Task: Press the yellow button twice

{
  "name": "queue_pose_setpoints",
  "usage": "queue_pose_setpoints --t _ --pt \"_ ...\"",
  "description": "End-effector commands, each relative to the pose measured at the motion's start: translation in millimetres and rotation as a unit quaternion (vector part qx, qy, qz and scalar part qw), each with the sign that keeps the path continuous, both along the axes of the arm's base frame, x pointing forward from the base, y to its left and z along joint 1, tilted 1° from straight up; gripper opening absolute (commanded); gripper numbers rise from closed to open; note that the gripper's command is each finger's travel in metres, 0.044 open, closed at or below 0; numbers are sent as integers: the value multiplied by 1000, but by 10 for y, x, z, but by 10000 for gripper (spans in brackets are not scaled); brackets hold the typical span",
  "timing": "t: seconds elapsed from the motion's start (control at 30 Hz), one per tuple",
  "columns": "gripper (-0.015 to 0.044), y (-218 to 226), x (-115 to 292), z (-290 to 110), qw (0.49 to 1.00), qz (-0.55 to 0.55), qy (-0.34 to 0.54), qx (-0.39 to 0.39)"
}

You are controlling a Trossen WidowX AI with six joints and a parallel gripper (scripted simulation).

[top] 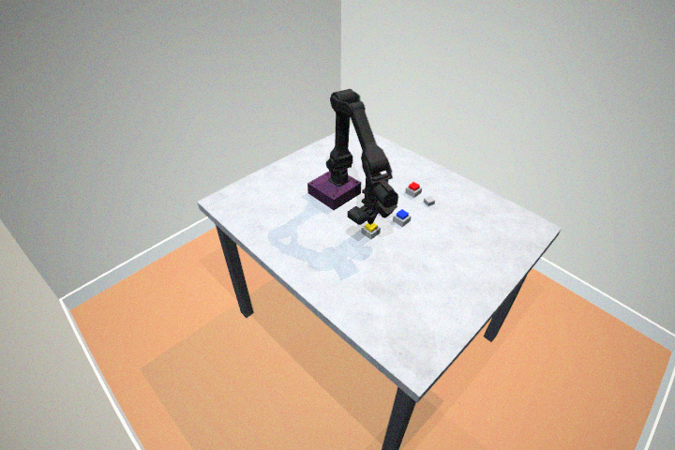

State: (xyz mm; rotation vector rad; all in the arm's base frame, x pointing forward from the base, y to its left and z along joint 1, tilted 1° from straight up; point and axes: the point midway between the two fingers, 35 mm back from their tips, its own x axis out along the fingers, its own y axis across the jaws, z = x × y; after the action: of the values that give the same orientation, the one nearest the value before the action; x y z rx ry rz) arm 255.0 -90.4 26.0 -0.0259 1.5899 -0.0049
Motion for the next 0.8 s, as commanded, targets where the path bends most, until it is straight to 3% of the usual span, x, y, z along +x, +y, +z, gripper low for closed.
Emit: queue_pose_setpoints --t 0.0,0.77 --pt "20 -3 34 211 1000 -2 -10 -2" --pt "20 -10 35 -72 1000 -2 -10 -2"
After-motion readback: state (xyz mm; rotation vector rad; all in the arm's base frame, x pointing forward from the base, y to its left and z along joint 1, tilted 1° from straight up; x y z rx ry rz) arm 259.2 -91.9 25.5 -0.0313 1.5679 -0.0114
